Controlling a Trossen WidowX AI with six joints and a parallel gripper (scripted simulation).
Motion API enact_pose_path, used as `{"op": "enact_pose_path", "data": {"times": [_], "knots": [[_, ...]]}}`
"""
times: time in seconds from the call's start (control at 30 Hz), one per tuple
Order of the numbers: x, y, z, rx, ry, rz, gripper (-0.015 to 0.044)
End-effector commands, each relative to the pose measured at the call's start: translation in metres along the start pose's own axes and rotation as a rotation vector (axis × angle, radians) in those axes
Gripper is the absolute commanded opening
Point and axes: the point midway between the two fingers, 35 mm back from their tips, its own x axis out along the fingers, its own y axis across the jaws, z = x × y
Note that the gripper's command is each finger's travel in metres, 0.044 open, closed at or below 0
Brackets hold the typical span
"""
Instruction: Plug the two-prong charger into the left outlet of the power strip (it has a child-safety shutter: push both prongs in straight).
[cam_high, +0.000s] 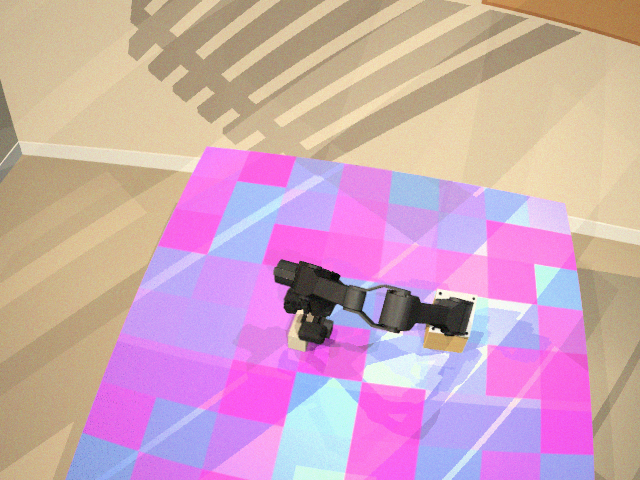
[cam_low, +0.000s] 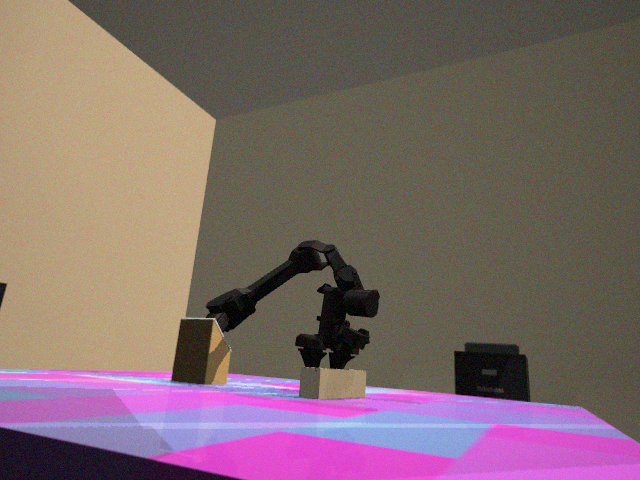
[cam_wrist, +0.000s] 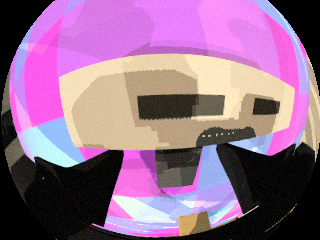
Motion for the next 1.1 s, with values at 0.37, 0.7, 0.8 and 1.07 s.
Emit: {"op": "enact_pose_path", "data": {"times": [0.37, 0.7, 0.8, 1.07], "knots": [[0.0013, -0.0006, -0.0051, -0.005, -0.006, 0.000, 0.0440], [0.0015, -0.0007, -0.0080, -0.009, -0.011, 0.000, 0.0440], [0.0016, -0.0008, -0.0088, -0.010, -0.012, 0.000, 0.0440], [0.0018, -0.0008, -0.0111, -0.013, -0.017, 0.000, 0.0440]]}}
